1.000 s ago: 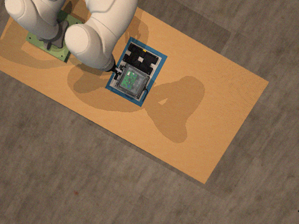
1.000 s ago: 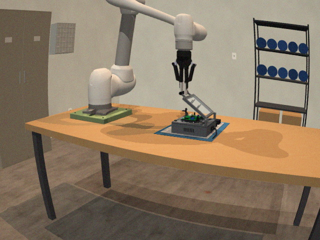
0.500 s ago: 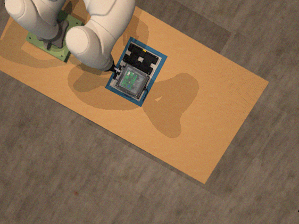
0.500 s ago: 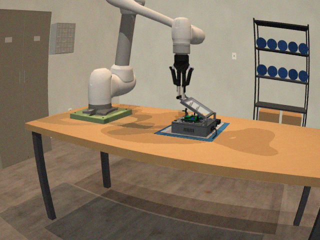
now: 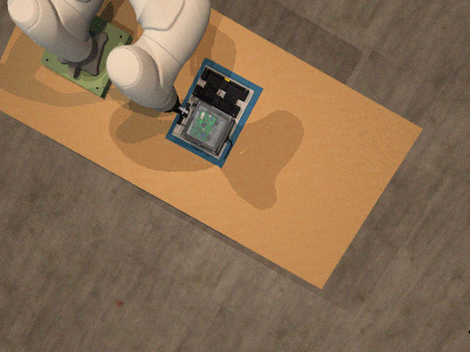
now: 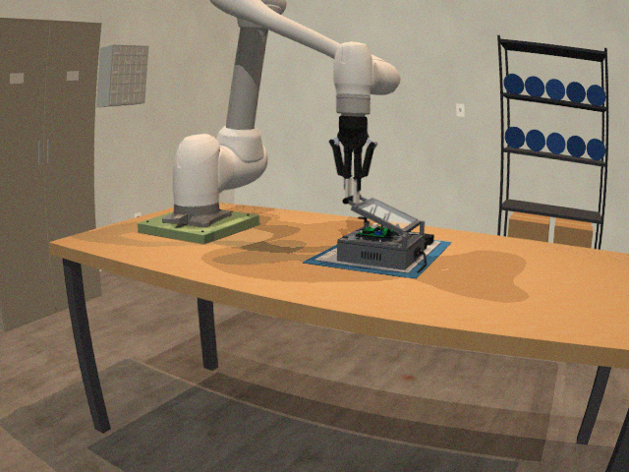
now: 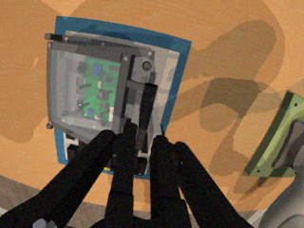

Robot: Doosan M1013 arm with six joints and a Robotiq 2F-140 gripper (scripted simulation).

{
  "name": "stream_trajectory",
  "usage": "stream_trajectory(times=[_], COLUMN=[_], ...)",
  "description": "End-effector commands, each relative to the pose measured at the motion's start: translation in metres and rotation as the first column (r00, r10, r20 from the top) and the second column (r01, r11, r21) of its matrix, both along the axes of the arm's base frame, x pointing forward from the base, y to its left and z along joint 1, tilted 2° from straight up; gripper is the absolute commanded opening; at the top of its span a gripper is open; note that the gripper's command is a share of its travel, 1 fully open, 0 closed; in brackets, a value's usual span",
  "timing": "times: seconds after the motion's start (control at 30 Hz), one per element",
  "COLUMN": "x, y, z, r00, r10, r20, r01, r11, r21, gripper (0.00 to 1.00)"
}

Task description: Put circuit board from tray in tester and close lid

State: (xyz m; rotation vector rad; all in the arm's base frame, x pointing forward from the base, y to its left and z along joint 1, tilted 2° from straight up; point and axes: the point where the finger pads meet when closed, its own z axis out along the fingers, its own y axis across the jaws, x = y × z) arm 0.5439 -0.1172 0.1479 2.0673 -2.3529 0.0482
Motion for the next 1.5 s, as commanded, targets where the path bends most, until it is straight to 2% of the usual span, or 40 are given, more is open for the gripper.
stream_trajectory(times=[0.0,0.43,1.47], x=[-0.001,-0.006,-0.009], y=[0.0,0.0,0.0], z=[-0.004,-0.024,-0.05], r00=[1.0,1.0,1.0], r10=[0.0,0.0,0.0], r20=[0.0,0.0,0.0], r01=[0.0,0.0,0.0], r11=[1.0,1.0,1.0], r21=[0.0,0.0,0.0], gripper=[0.0,0.0,0.0])
